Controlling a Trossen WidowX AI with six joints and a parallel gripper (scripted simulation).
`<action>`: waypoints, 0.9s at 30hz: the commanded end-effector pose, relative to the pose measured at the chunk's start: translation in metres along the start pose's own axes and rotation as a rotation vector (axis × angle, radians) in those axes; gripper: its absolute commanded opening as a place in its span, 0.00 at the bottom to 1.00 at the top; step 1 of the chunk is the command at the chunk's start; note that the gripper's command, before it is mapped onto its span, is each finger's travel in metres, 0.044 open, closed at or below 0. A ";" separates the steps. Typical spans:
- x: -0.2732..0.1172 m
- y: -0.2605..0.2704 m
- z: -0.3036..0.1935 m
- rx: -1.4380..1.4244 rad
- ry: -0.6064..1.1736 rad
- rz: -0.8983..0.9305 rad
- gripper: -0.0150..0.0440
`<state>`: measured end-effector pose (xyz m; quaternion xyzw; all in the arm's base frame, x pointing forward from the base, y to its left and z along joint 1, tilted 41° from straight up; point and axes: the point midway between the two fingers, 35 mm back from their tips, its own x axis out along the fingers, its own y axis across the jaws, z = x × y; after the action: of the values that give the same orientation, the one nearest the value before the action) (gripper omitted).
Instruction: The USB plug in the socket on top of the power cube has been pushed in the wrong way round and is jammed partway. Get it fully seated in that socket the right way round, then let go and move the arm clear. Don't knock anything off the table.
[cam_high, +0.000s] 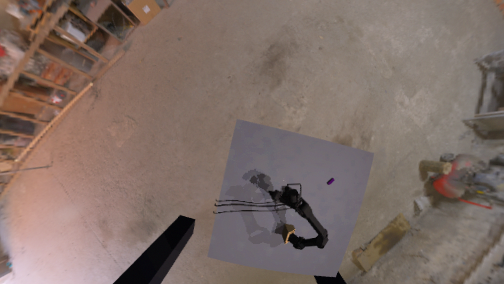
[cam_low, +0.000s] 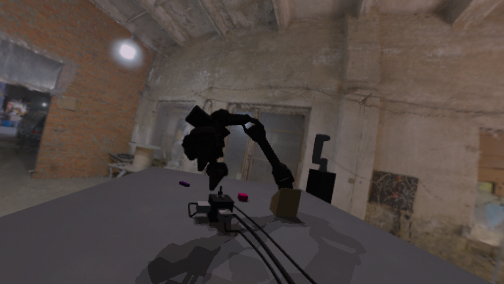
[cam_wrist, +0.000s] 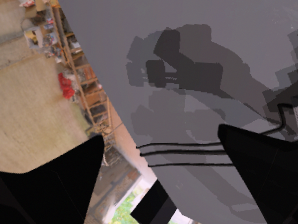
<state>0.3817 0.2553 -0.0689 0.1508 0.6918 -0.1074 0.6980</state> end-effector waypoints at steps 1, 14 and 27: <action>-0.032 -0.074 0.005 0.446 -0.171 -0.287 1.00; -0.100 -0.158 0.006 0.926 -0.591 -0.523 1.00; -0.100 -0.159 0.004 0.928 -0.593 -0.523 1.00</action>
<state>0.3277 0.1018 0.0203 0.2290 0.3692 -0.5989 0.6728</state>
